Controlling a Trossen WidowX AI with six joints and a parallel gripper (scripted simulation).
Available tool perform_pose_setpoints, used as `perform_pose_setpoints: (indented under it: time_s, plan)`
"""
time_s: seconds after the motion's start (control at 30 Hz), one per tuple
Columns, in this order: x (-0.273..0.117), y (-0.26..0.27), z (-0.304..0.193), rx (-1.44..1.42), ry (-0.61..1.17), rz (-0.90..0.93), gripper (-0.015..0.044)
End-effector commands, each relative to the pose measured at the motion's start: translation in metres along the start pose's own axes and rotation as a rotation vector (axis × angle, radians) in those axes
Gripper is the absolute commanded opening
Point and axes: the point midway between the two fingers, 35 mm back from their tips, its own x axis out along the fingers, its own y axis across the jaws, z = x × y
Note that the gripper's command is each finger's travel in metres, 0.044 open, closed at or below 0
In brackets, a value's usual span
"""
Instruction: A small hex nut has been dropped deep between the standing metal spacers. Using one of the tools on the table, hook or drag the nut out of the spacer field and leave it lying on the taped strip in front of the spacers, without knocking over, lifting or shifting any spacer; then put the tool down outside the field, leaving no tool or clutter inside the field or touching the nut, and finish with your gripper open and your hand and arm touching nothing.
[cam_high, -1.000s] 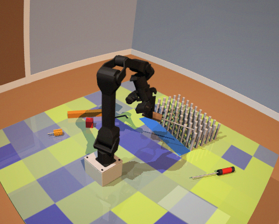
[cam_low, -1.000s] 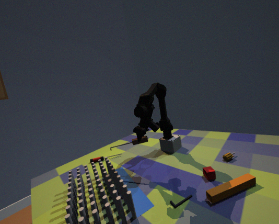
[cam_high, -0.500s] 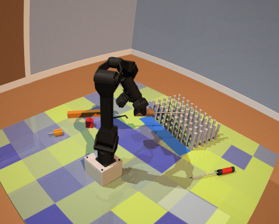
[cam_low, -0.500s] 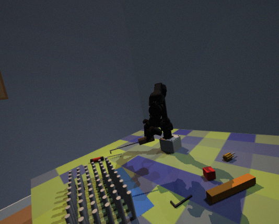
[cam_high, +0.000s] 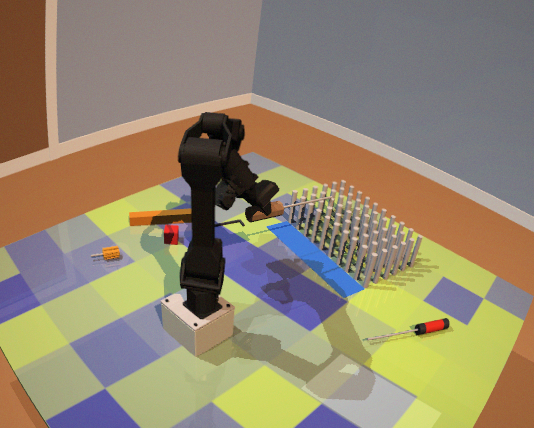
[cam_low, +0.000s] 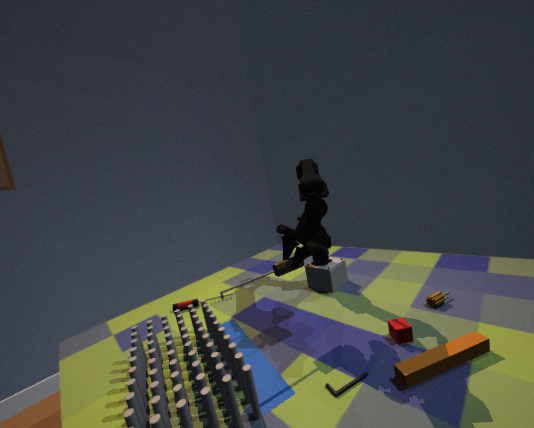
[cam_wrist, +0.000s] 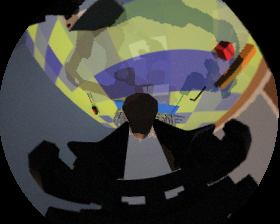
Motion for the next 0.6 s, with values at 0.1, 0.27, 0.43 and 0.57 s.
perform_pose_setpoints:
  time_s: [0.1,0.27,0.43,0.57]
  plan:
    - [0.020,-0.012,0.007,-0.010,0.013,0.003,0.0000]
    - [0.051,-0.026,0.023,-0.010,0.014,0.003,0.0000]
    - [0.079,-0.035,0.041,-0.010,0.015,0.003,0.0000]
    - [0.100,-0.039,0.058,-0.010,0.015,0.004,0.0000]
